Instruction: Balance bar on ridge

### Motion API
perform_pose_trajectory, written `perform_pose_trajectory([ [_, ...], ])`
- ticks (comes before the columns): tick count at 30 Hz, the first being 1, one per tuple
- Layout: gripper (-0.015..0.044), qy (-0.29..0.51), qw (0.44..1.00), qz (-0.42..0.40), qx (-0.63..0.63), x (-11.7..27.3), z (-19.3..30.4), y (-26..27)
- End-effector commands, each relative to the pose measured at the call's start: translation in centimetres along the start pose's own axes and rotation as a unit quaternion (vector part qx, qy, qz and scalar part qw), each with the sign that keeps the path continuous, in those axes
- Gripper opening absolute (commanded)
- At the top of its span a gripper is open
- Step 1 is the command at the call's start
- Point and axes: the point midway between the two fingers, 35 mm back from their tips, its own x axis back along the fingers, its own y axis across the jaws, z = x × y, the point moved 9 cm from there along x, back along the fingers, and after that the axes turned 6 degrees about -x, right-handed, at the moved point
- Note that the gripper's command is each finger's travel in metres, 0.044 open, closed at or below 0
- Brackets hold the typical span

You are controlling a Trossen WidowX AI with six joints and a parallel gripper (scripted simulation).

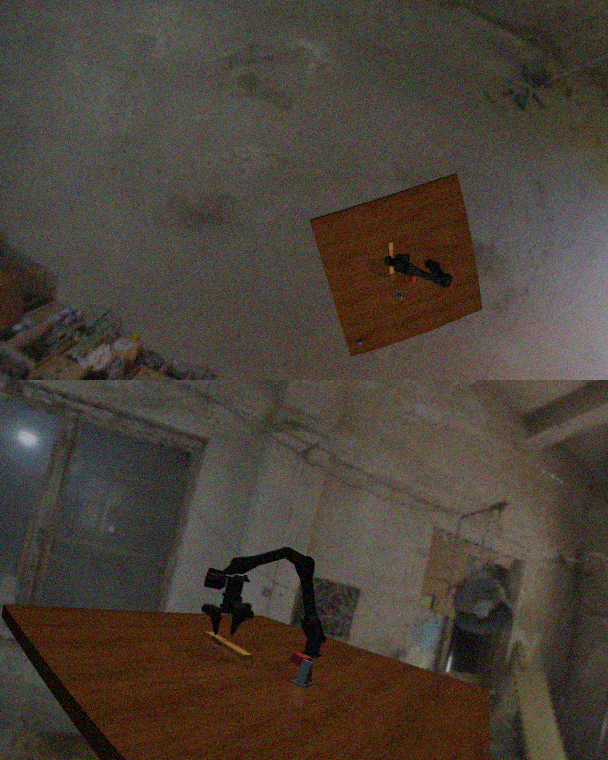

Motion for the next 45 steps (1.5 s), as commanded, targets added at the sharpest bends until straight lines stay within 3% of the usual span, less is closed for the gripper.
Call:
perform_pose_trajectory([
  [1,0.0315,-0.002,1.0,0.0,-0.004,-0.4,0.0,0.0],
  [17,0.0315,-0.002,1.0,0.0,-0.004,-2.8,0.0,0.0],
  [35,0.0315,-0.002,1.0,0.0,-0.004,-2.8,0.0,0.0],
  [41,0.0157,0.0,1.0,0.0,0.0,-2.7,0.0,0.0],
  [45,0.0131,0.0,1.0,0.0,0.0,-2.7,0.0,0.0],
])
